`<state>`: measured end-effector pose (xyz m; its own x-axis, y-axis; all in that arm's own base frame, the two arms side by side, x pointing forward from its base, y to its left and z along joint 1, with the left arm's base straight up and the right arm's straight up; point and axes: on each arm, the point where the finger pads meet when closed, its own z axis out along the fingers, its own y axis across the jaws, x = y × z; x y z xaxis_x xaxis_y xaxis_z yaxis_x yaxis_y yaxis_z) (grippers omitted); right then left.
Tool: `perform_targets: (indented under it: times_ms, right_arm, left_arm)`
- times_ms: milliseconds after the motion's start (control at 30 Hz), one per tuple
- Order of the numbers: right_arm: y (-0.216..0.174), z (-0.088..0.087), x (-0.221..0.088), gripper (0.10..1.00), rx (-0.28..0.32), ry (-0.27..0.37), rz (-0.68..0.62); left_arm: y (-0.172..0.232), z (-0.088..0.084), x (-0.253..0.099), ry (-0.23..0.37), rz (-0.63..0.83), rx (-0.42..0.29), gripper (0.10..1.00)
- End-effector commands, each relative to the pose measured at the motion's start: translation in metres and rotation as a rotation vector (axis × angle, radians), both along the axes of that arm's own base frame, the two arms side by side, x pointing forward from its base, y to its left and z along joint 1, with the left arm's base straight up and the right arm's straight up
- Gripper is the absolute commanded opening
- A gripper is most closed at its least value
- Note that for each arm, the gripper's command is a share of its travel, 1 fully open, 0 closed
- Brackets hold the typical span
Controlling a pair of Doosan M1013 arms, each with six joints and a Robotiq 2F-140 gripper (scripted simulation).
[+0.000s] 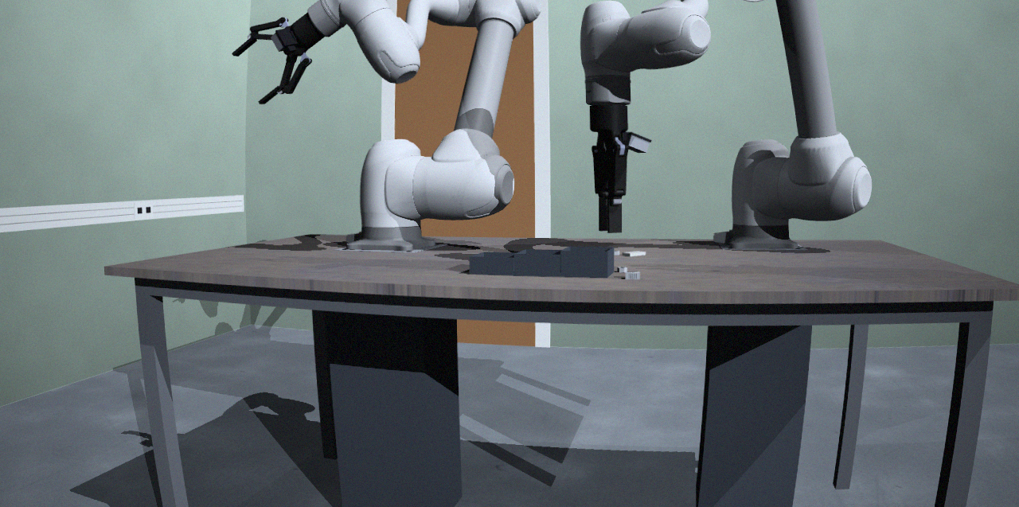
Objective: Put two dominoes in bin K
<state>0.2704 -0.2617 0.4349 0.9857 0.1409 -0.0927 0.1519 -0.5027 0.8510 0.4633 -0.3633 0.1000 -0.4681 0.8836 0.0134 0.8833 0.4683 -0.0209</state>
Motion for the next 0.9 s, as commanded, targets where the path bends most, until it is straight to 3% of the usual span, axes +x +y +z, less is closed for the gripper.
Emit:
perform_targets:
  times_ms: [0,233,867]
  right_arm:
    - [-0.001,0.000,-0.001,1.000,-0.003,0.001,0.004]
    - [-0.001,0.000,-0.001,1.000,-0.003,0.001,0.004]
    - [-0.001,0.000,-0.001,1.000,-0.003,0.001,0.004]
  left_arm:
    - [0.001,0.003,-0.026,-0.014,0.156,0.000,0.321]
    - [0.013,0.002,-0.083,-0.030,0.354,0.001,0.321]
    - [0.039,0.001,-0.212,-0.028,0.354,0.005,0.321]
